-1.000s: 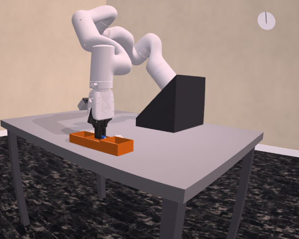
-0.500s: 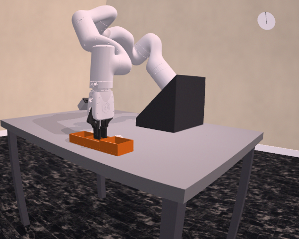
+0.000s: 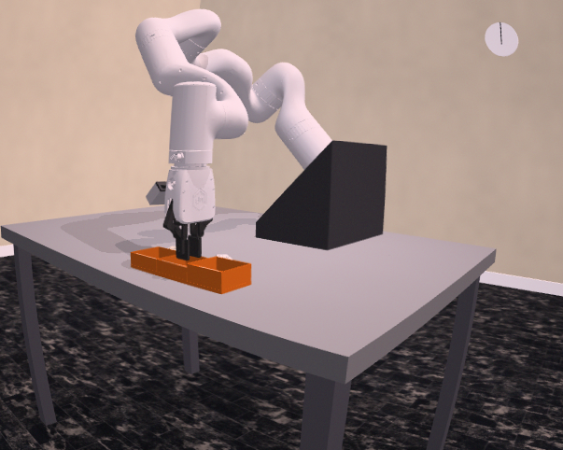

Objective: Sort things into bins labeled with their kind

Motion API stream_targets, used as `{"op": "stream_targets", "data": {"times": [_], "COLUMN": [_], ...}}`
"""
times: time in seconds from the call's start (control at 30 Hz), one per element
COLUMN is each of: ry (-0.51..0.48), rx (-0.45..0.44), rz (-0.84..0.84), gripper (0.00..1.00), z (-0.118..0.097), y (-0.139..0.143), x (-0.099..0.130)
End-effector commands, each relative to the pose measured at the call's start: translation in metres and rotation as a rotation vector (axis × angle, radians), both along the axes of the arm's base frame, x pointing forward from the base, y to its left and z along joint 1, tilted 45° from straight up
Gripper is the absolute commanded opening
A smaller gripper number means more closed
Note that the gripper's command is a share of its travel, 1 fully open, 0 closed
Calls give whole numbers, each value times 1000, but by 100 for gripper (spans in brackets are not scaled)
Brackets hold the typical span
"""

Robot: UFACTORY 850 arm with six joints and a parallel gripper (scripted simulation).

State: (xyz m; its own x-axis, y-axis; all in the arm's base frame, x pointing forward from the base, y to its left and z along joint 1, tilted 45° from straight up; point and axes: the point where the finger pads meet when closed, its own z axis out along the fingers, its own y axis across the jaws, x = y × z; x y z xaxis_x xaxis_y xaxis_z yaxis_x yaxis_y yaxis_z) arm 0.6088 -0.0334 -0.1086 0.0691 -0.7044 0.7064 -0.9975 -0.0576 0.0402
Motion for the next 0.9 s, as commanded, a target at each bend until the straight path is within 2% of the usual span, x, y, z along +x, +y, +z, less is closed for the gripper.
{"op": "stream_targets", "data": {"times": [0.0, 0.73, 0.77, 0.87], "ry": [-2, -2, -37, -128], "rx": [0, 1, 1, 3], "rz": [1, 1, -35, -126], "gripper": [28, 28, 41, 41], "z": [3, 20, 22, 27], "y": [4, 20, 18, 14], "x": [1, 1, -7, -31]}}
